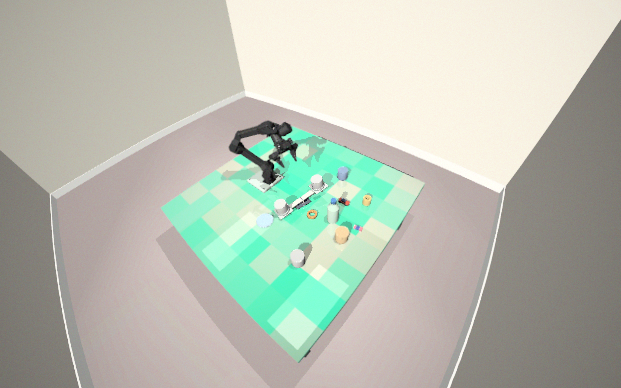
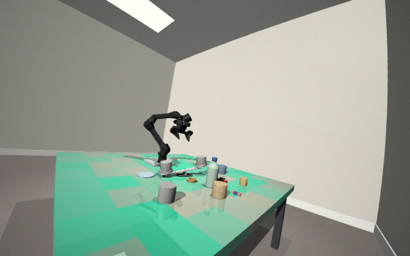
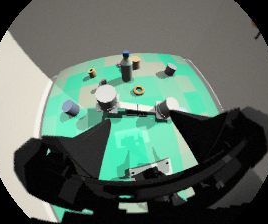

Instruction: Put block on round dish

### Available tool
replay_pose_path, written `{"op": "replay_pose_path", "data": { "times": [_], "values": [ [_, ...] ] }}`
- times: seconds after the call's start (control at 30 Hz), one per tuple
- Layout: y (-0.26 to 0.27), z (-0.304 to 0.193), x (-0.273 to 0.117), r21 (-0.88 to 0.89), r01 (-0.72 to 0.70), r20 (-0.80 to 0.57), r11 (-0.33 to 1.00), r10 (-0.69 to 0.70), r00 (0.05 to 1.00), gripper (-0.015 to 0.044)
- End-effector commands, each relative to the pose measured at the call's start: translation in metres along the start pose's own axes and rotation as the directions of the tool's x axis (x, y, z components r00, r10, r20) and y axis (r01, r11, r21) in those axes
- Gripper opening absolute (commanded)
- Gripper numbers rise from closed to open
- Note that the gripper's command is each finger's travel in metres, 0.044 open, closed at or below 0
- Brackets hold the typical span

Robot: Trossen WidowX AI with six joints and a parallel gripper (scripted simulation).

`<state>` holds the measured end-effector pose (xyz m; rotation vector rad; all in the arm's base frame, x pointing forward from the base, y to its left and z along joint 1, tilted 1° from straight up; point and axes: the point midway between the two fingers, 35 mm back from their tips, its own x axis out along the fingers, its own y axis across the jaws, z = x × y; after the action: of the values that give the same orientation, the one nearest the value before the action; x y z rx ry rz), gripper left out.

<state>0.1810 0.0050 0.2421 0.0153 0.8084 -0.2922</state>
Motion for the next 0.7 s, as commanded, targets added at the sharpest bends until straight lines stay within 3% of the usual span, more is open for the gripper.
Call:
{"op": "replay_pose_path", "data": {
  "times": [0.0,0.27,0.67],
  "values": [
    [-0.006,0.004,0.0,0.123,0.023,0.014,0.992,-0.025,1.0,0.044],
    [-0.01,0.006,0.001,0.199,0.039,0.017,0.979,-0.043,0.999,0.044],
    [-0.019,0.014,0.024,-0.148,0.092,-0.135,0.985,-0.112,0.984,0.044]
  ]
}}
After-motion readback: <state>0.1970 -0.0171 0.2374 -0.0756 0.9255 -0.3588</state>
